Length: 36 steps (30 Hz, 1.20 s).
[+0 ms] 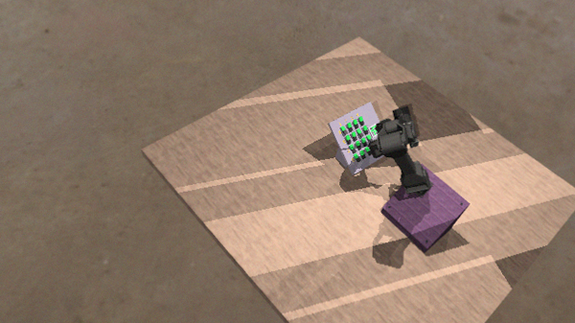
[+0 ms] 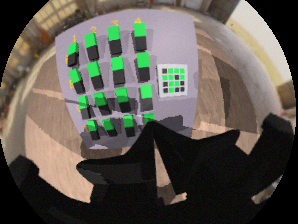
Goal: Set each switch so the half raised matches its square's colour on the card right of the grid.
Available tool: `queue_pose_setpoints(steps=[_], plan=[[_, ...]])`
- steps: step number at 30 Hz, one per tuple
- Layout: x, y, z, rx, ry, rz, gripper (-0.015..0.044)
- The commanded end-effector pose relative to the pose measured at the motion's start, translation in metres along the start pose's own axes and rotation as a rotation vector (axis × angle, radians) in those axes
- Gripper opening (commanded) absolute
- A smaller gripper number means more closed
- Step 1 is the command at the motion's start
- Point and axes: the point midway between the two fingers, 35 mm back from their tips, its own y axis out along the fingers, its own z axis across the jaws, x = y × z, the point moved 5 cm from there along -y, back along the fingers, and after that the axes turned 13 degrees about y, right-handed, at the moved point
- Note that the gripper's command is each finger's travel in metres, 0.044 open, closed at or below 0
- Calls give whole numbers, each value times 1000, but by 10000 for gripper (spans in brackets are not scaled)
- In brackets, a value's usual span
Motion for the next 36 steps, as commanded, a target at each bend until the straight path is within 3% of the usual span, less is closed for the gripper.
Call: queue_pose_setpoints(steps=[1, 36], plan=[[-2, 6, 0, -3, 9, 4, 0], [-1, 16, 0, -3, 9, 4, 0]])
